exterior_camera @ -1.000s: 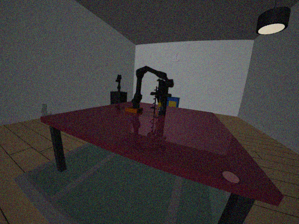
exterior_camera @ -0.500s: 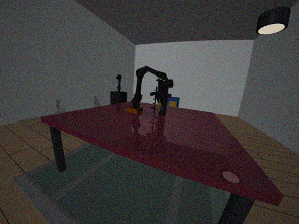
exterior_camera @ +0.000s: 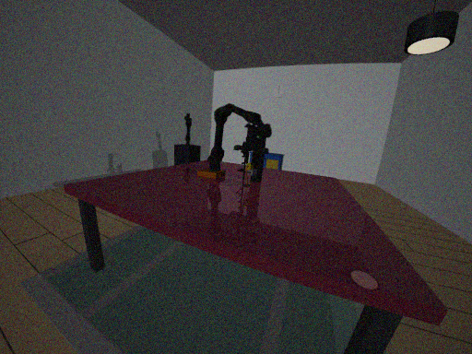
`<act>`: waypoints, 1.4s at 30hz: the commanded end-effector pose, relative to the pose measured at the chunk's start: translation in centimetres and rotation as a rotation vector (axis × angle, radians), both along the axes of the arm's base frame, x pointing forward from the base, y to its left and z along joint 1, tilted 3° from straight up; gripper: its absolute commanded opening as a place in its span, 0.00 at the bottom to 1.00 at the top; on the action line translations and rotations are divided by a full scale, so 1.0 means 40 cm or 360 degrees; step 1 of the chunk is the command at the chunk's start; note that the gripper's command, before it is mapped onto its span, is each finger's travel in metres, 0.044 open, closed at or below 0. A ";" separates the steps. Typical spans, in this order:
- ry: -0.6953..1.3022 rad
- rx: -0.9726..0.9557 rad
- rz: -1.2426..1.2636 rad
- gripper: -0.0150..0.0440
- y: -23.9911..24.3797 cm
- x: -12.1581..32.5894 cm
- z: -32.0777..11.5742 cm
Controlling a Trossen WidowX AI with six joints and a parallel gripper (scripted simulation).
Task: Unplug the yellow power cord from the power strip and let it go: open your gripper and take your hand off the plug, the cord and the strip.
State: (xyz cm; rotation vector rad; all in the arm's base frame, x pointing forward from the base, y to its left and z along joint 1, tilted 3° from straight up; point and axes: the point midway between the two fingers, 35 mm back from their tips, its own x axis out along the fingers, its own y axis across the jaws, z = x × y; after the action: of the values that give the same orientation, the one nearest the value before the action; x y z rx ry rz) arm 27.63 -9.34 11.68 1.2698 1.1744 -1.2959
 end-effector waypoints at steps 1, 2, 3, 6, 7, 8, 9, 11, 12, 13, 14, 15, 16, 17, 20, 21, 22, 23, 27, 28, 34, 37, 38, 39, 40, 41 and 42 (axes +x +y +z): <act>-0.0006 -0.0006 -0.0007 0.65 0.002 -0.001 0.001; -0.0006 -0.0006 -0.0007 0.70 0.002 -0.001 0.001; -0.0006 -0.0006 -0.0007 0.74 0.002 -0.001 0.001; -0.0006 -0.0006 -0.0007 0.88 0.002 -0.001 0.001; -0.0006 -0.0006 -0.0008 0.92 -0.004 -0.001 0.002; -0.0006 -0.0007 -0.0008 0.97 -0.014 -0.001 0.005; -0.0007 -0.0008 -0.0008 1.00 -0.030 -0.001 0.008; -0.0006 -0.0011 -0.0008 1.00 -0.076 -0.005 0.018; -0.0006 -0.0013 -0.0008 1.00 -0.101 -0.008 0.023; -0.0006 -0.0014 -0.0008 1.00 -0.126 -0.012 0.029; -0.0005 -0.0015 -0.0008 1.00 -0.142 -0.015 0.032; -0.0005 -0.0016 -0.0008 1.00 -0.148 -0.016 0.033; -0.0005 -0.0016 -0.0008 1.00 -0.148 -0.016 0.033; -0.0005 -0.0016 -0.0008 1.00 -0.148 -0.016 0.033; -0.0005 -0.0016 -0.0008 1.00 -0.148 -0.016 0.033; -0.0005 -0.0016 -0.0008 1.00 -0.148 -0.016 0.033; -0.0005 -0.0016 -0.0008 1.00 -0.148 -0.016 0.033; -0.0005 -0.0016 -0.0008 1.00 -0.148 -0.016 0.033; -0.0005 -0.0016 -0.0008 1.00 -0.148 -0.016 0.033; -0.0005 -0.0016 -0.0008 1.00 -0.148 -0.016 0.033; -0.0005 -0.0016 -0.0008 1.00 -0.148 -0.016 0.033; -0.0005 -0.0016 -0.0008 1.00 -0.148 -0.016 0.033; -0.0005 -0.0016 -0.0008 1.00 -0.148 -0.016 0.033; -0.0005 -0.0016 -0.0008 1.00 -0.148 -0.016 0.033; -0.0005 -0.0016 -0.0008 1.00 -0.148 -0.016 0.033; -0.0005 -0.0016 -0.0008 1.00 -0.148 -0.016 0.033; -0.0005 -0.0016 -0.0008 1.00 -0.148 -0.016 0.033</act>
State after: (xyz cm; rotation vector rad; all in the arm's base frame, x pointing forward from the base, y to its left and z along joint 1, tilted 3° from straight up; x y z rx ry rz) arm 27.00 -15.17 12.98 1.2751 1.1614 -1.2996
